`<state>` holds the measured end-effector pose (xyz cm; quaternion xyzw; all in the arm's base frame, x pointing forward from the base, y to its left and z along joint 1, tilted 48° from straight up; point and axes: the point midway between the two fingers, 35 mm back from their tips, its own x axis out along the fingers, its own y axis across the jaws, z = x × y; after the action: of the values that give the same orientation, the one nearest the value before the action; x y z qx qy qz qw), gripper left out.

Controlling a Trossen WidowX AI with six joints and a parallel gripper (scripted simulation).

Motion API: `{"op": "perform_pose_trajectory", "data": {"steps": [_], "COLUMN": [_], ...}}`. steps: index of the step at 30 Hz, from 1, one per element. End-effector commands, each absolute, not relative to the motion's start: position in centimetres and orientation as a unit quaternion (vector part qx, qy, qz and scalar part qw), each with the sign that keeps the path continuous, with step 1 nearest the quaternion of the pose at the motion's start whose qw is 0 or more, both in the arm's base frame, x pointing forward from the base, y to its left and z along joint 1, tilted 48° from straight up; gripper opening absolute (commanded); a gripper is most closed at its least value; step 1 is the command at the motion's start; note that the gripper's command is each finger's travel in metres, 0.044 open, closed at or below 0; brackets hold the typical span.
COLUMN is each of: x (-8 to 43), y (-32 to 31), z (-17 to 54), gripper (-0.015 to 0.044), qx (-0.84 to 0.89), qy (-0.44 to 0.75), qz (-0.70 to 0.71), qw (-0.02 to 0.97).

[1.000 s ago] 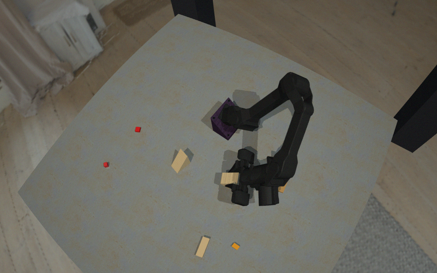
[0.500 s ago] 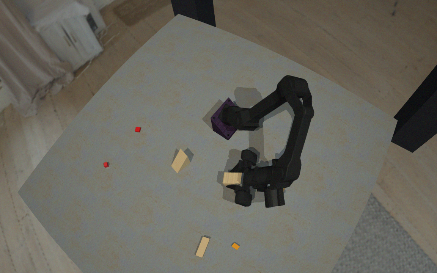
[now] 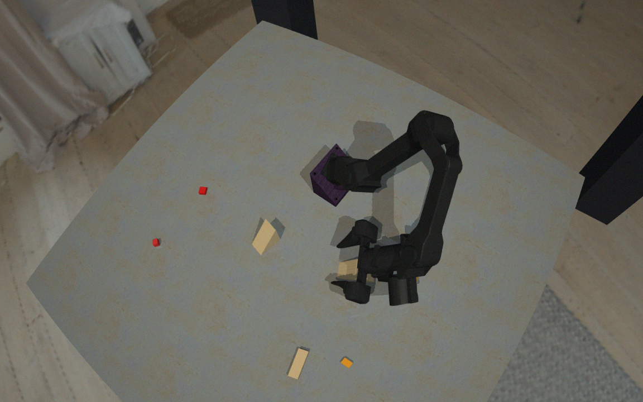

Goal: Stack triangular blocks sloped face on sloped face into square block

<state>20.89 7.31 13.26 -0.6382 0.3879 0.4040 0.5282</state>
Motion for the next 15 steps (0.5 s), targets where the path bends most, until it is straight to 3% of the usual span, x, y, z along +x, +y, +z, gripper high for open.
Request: {"op": "perform_pose_trajectory", "data": {"steps": [1,8,15], "x": [21.0,19.3,19.6], "y": [5.7,0.4,1.1], "z": [14.8,19.7,19.6], "gripper": [0.0440,0.0440,0.0440], "qx": [-0.637,-0.640,-0.606], "qy": [0.388,0.390,0.413], "qz": [0.403,0.399,0.371], "qw": [0.530,0.528,0.570]}}
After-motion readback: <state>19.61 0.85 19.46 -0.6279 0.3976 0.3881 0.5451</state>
